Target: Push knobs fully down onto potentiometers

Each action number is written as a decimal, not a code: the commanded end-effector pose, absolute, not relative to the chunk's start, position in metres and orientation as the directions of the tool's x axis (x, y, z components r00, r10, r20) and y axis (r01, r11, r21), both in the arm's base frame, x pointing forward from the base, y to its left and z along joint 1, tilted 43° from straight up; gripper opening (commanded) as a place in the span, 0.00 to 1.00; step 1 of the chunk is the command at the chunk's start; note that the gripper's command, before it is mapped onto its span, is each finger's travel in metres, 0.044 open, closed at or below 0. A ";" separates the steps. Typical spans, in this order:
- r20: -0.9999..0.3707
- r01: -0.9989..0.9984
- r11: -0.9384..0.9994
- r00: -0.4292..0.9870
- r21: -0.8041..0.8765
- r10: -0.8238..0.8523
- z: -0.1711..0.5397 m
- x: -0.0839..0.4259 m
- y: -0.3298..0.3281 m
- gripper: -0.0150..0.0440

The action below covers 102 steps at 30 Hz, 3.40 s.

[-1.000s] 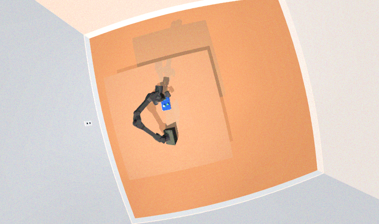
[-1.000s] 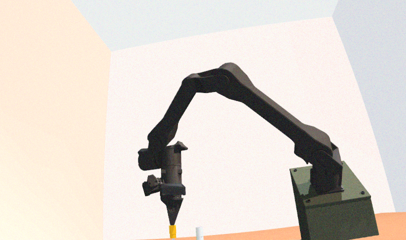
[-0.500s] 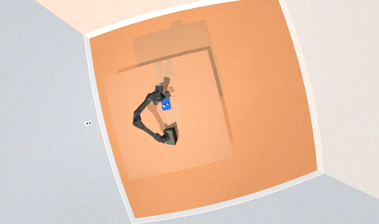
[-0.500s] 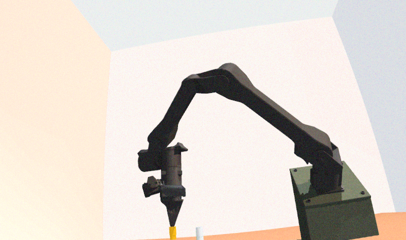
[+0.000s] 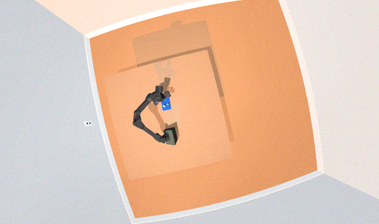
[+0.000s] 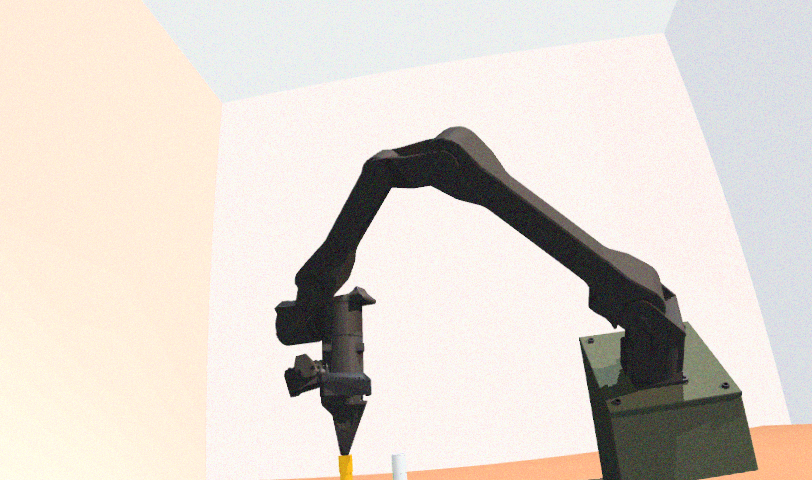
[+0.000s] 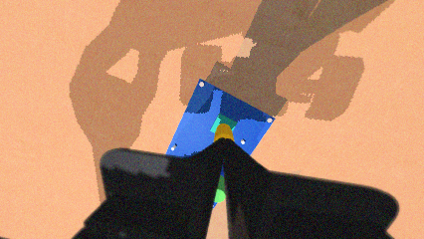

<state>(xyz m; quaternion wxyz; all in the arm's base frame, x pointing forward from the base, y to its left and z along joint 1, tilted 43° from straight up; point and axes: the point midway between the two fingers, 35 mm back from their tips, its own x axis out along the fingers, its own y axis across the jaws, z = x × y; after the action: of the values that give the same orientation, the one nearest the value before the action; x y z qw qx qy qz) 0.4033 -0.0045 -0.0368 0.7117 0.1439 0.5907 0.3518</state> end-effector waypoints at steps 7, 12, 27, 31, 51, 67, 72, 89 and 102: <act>-0.733 -0.363 0.689 0.021 0.628 0.679 -0.056 0.406 0.018 0.25; -0.733 -0.363 0.689 0.021 0.628 0.679 -0.056 0.406 0.018 0.25; -0.733 -0.363 0.689 0.021 0.628 0.680 -0.057 0.406 0.019 0.25; -0.733 -0.363 0.689 0.021 0.628 0.680 -0.057 0.406 0.019 0.25; -0.733 -0.363 0.689 0.021 0.628 0.680 -0.058 0.406 0.020 0.25; -0.733 -0.363 0.688 0.021 0.628 0.680 -0.058 0.406 0.020 0.25; -0.733 -0.363 0.688 0.021 0.628 0.680 -0.059 0.406 0.021 0.25; -0.734 -0.363 0.690 0.021 0.627 0.678 -0.046 0.406 0.008 0.25; -0.735 -0.363 0.690 0.021 0.626 0.678 -0.031 0.406 -0.006 0.25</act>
<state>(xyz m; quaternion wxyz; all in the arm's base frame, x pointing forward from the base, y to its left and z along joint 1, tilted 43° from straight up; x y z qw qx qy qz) 0.4057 -0.0051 -0.0321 0.7053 0.1347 0.5915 0.3668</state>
